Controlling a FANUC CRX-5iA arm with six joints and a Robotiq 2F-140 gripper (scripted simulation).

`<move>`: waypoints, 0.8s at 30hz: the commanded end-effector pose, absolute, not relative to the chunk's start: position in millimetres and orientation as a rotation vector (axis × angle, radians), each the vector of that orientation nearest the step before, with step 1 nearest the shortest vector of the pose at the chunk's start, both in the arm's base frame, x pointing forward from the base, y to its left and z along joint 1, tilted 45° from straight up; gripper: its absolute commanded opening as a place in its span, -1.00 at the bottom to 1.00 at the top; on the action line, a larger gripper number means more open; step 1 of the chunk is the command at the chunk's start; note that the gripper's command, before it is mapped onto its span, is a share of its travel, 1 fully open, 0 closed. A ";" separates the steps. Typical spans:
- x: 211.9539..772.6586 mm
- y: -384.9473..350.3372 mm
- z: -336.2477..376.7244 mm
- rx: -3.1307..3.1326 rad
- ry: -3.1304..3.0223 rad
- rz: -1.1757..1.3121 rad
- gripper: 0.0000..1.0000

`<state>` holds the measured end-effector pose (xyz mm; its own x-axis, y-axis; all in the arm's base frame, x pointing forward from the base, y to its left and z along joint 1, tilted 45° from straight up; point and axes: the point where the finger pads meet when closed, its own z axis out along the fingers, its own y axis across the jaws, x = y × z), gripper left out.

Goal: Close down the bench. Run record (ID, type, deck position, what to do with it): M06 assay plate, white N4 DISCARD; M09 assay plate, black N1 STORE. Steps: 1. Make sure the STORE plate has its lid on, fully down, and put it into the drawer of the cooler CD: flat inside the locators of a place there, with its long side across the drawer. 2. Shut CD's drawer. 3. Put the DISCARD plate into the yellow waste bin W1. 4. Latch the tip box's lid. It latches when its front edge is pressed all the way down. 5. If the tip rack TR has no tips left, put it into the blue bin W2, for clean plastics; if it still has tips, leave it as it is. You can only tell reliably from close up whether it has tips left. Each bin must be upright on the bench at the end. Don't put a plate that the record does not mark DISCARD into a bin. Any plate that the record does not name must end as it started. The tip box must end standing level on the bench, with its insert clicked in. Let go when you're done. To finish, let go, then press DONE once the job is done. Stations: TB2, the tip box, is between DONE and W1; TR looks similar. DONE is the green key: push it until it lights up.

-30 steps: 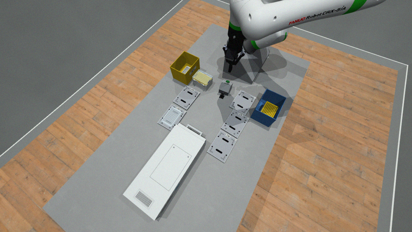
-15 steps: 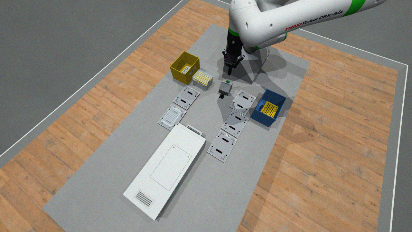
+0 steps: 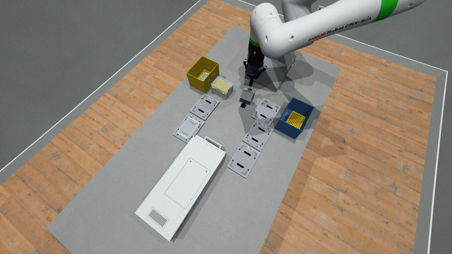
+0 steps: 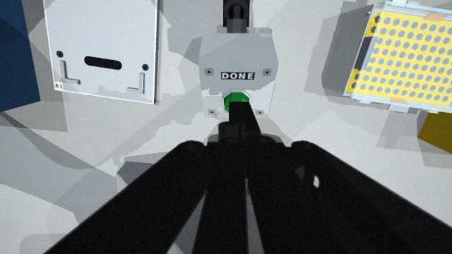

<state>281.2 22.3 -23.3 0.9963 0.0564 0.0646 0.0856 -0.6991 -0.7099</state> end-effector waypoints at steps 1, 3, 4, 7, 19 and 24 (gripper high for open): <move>281.8 29.1 -30.5 -2.348 -0.098 -0.049 -0.80; 281.8 32.9 -34.3 -2.348 -0.098 -0.049 -0.80; 281.8 34.8 -36.1 -2.348 -0.098 -0.049 -0.80; 281.9 36.7 -38.0 -2.347 -0.098 -0.049 -0.80; 282.0 47.0 -48.2 -2.347 -0.098 -0.049 -0.80; 282.0 46.9 -48.1 -2.347 -0.098 -0.049 -0.80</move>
